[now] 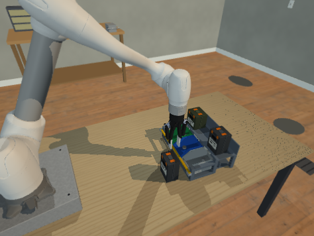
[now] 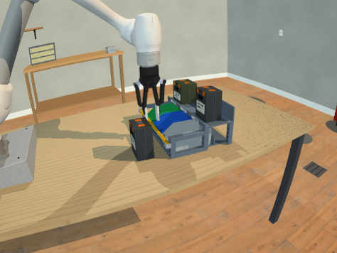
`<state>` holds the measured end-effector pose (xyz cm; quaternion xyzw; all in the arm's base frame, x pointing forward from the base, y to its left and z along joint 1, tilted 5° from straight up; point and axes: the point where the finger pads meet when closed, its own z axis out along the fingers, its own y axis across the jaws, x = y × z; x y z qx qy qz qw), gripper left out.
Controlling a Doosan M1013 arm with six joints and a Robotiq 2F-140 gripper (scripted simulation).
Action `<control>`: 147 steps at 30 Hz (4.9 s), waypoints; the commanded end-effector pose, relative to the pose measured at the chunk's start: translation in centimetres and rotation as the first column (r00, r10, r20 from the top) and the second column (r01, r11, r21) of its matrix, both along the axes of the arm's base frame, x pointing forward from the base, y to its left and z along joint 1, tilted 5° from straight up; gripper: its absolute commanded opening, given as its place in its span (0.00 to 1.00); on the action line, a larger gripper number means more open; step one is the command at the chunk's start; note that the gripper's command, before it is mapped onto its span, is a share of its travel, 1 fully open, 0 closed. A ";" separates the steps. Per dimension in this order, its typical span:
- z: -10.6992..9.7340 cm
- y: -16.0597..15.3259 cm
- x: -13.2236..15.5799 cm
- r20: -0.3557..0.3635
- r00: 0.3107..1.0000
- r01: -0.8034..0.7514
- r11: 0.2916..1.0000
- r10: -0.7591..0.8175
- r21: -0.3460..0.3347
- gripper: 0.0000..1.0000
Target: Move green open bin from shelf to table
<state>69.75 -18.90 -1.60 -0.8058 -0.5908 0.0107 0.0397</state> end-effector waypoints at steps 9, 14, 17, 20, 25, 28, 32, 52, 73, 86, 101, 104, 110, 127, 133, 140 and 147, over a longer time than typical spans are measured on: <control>0.0 0.0 0.0 0.000 1.000 0.000 1.000 0.000 0.000 0.28; -0.6 0.0 0.0 0.000 1.000 0.000 1.000 0.000 0.000 0.28; -1.0 0.1 -0.1 0.000 1.000 0.000 1.000 0.000 0.000 0.28; -1.0 0.1 -0.1 0.000 1.000 0.000 1.000 0.000 0.000 0.28; -1.0 0.1 -0.1 0.000 1.000 0.000 1.000 0.000 0.000 0.28; -1.0 0.1 -0.1 0.000 1.000 0.000 1.000 0.000 0.000 0.28; -1.8 0.1 -0.1 0.000 1.000 0.000 1.000 0.000 0.000 0.28; -2.2 0.1 -0.1 0.000 1.000 0.000 1.000 0.000 0.000 0.28; -2.0 0.1 -0.1 0.000 1.000 0.000 1.000 0.000 0.000 0.28; -1.9 0.1 -0.1 0.000 1.000 0.000 1.000 0.000 0.000 0.28; -1.9 0.1 -0.1 0.000 1.000 0.000 1.000 0.000 0.000 0.00; -1.9 0.1 -0.1 0.000 1.000 0.000 1.000 0.000 0.000 0.00; -1.9 0.1 -0.1 0.000 1.000 0.000 1.000 0.000 0.000 0.00; -1.9 0.1 -0.1 0.001 1.000 0.000 1.000 0.000 0.000 0.00; -1.9 0.1 -0.1 0.001 1.000 0.000 1.000 0.000 0.000 0.00; -1.9 0.1 -0.1 0.001 1.000 0.000 1.000 0.000 0.000 0.00; -1.9 0.1 -0.1 0.001 1.000 0.000 1.000 0.000 0.000 0.00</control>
